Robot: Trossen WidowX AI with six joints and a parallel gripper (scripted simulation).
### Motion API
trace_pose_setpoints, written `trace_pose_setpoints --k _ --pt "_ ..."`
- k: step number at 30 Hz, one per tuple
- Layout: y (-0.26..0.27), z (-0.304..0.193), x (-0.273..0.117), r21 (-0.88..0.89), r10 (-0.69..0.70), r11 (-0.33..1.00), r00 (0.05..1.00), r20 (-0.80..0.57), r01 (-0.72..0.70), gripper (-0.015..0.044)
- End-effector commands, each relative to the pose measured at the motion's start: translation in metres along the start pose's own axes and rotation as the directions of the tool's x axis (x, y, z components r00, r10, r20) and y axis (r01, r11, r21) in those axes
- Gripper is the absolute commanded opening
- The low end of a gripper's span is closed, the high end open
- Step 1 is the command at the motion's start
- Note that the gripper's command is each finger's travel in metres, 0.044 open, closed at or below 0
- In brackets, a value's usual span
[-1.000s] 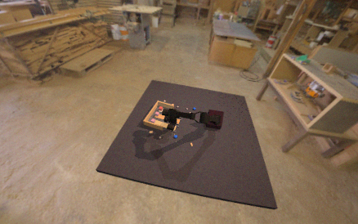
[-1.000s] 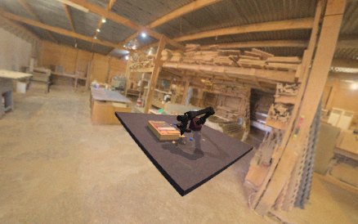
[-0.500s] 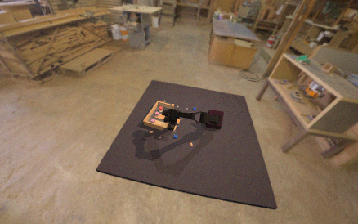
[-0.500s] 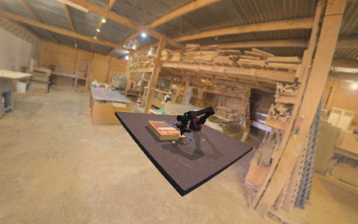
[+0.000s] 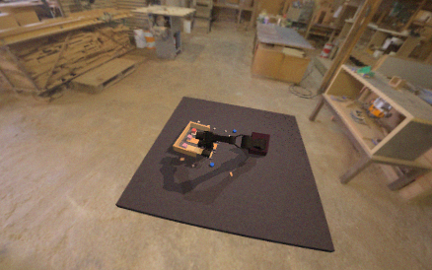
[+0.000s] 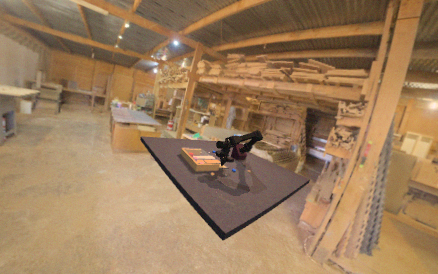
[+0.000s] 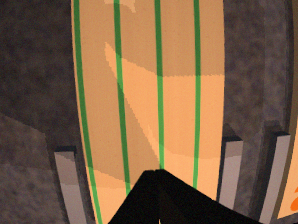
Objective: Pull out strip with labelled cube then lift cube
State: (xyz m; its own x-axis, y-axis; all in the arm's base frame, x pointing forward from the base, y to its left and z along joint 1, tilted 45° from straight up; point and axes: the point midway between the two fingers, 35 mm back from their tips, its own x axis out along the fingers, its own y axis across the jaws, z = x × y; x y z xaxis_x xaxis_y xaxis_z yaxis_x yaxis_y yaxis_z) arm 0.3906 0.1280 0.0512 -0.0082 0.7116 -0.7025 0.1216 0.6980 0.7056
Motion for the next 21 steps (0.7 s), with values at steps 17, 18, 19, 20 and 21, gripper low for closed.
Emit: trace_pose_setpoints --k 17,18,19,20,21 --pt "-0.0002 0.0004 0.0037 0.003 -0.001 1.000 1.000 -0.001 0.001 0.0000" --pt "-0.0002 0.0005 0.0038 0.003 -0.001 1.000 1.000 -0.001 0.001 0.0000" --pt "-0.0002 0.0005 0.0039 0.003 -0.001 1.000 1.000 -0.001 0.001 0.0000" --pt "-0.0002 0.0005 0.0040 0.003 -0.001 1.000 1.000 -0.001 0.001 0.0000" --pt "-0.0002 0.0006 0.0041 0.003 -0.001 1.000 1.000 -0.001 0.001 0.0000"
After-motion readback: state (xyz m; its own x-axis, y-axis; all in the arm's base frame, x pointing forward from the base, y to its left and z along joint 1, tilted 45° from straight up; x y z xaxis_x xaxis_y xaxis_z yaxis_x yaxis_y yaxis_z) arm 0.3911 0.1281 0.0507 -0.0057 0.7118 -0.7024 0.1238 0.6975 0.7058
